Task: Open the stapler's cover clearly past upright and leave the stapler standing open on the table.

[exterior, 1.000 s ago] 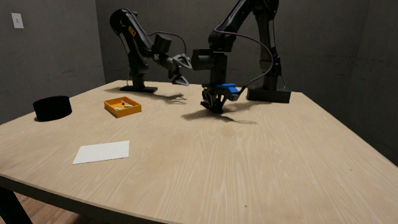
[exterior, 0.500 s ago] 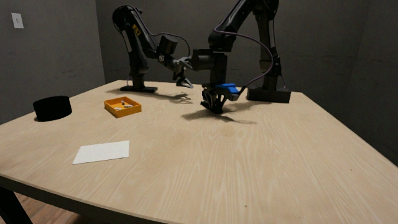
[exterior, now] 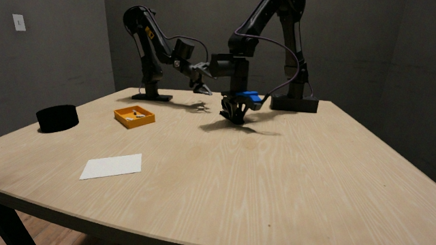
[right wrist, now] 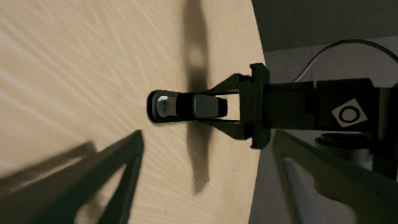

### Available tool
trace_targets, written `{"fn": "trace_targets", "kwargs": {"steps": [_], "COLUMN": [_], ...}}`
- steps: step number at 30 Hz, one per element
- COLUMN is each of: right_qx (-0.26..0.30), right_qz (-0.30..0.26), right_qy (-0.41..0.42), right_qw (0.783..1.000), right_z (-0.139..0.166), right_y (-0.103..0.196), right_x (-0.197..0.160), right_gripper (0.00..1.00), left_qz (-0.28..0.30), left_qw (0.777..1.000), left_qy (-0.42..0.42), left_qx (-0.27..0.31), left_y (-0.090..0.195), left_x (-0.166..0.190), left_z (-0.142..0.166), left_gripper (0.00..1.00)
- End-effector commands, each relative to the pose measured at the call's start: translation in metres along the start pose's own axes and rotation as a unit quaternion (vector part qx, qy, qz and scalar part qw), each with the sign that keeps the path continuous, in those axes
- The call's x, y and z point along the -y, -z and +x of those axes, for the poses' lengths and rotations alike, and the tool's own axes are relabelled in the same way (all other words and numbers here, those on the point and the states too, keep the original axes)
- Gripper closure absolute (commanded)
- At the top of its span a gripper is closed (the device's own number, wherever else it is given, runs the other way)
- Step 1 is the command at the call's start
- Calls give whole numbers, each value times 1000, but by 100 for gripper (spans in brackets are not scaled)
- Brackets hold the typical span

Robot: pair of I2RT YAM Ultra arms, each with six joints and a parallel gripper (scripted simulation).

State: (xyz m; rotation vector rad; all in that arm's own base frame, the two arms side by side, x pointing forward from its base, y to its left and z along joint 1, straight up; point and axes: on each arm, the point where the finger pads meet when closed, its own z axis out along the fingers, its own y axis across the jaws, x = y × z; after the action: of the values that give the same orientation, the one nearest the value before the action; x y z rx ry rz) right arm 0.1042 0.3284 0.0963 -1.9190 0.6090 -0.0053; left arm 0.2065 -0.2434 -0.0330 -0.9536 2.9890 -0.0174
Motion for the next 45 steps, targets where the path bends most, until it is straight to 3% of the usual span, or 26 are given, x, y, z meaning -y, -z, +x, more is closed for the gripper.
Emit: {"fn": "trace_targets", "kwargs": {"steps": [1, 2, 3, 9, 12, 27, 29, 43, 45], "right_qx": [0, -4, -8, -34, -38, -88, -88, -138, -139], "right_qz": [37, 48, 61, 111, 115, 184, 184, 243, 245], "right_qy": [-24, -39, -59, -188, -204, -433, -433, -615, -623], "right_qw": [999, 998, 996, 975, 971, 878, 878, 738, 729], "right_z": [-5, -4, -3, 1, 1, -2, -2, -3, -4], "right_y": [-3, -2, -2, -3, -3, -15, -15, -22, -22], "right_x": [22, 26, 30, 23, 21, -4, -4, -27, -28], "right_gripper": [34, 45, 50, 50, 50, 50, 50, 50, 50], "left_qz": [-5, -5, -5, -5, -5, -5, -5, -5, -5], "left_qw": [1000, 1000, 1000, 1000, 1000, 1000, 1000, 1000, 1000], "left_qy": [5, 5, 5, 5, 5, 5, 5, 5, 5], "left_qx": [0, 0, 0, 0, 0, 0, 0, 0, 0], "left_y": [-2, -2, -2, -2, -2, -2, -2, -2, -2], "left_x": [0, 0, 0, 0, 0, 0, 0, 0, 0], "left_z": [-2, -2, -2, -2, -2, -2, -2, -2, -2], "left_gripper": [68, 68, 68, 68, 68, 68, 68, 68, 68]}}
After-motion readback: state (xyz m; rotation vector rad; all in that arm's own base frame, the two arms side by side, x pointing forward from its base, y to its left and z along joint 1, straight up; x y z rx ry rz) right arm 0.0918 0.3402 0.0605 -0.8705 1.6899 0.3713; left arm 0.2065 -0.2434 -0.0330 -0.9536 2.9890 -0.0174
